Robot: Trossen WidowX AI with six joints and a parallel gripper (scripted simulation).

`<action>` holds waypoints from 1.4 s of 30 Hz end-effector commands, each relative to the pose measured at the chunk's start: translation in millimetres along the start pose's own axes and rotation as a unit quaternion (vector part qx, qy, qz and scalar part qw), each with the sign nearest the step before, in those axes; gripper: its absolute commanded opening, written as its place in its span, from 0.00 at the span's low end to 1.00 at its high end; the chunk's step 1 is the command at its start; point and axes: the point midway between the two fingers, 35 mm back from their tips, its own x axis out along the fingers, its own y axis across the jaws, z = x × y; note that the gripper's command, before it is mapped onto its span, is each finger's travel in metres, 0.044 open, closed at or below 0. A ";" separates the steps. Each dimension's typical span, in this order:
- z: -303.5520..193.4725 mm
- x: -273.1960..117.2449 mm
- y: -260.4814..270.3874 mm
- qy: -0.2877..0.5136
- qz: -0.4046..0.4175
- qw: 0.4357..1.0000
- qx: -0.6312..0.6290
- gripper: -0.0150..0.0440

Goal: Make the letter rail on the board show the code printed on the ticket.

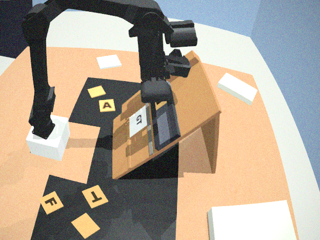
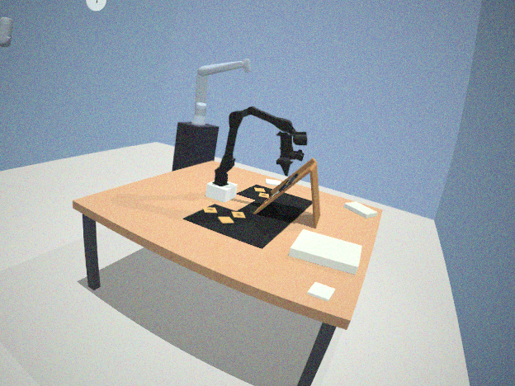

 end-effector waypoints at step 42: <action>-70.9 -142.4 -74.3 -0.263 -0.071 0.685 -0.676 1.00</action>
